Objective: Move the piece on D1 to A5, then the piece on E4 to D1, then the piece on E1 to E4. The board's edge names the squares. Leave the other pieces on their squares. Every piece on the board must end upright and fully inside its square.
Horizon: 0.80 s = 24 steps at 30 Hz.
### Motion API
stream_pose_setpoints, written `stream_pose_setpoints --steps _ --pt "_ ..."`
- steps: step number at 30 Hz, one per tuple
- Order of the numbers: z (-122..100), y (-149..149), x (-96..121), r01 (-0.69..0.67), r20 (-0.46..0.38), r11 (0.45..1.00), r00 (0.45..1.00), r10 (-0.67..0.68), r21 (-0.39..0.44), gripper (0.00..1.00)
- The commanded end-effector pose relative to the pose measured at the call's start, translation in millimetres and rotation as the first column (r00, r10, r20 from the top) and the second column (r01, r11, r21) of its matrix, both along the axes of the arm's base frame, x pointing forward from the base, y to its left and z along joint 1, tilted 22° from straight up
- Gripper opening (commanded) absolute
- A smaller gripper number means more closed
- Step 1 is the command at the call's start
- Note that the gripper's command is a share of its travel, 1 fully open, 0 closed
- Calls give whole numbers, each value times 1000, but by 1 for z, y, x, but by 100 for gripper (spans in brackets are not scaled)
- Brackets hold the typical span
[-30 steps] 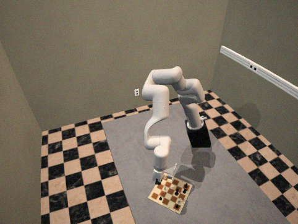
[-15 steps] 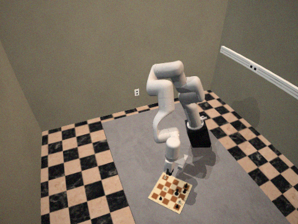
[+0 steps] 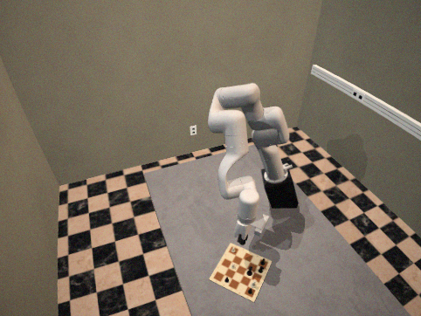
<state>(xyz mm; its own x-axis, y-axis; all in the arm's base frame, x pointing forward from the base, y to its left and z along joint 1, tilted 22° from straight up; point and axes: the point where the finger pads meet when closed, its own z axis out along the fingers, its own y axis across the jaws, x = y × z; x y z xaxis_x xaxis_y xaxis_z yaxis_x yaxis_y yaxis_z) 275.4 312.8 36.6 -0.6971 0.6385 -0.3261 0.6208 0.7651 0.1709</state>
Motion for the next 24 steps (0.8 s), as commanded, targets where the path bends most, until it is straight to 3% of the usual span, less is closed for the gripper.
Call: stream_pose_setpoints --steps 1,9,24 --pt "-4 1 2 -1 3 1000 1000 1 3 0" --pt "-22 -1 9 -1 3 1000 1000 1 3 0" --pt "-82 -6 32 -1 3 1000 1000 1 3 0"
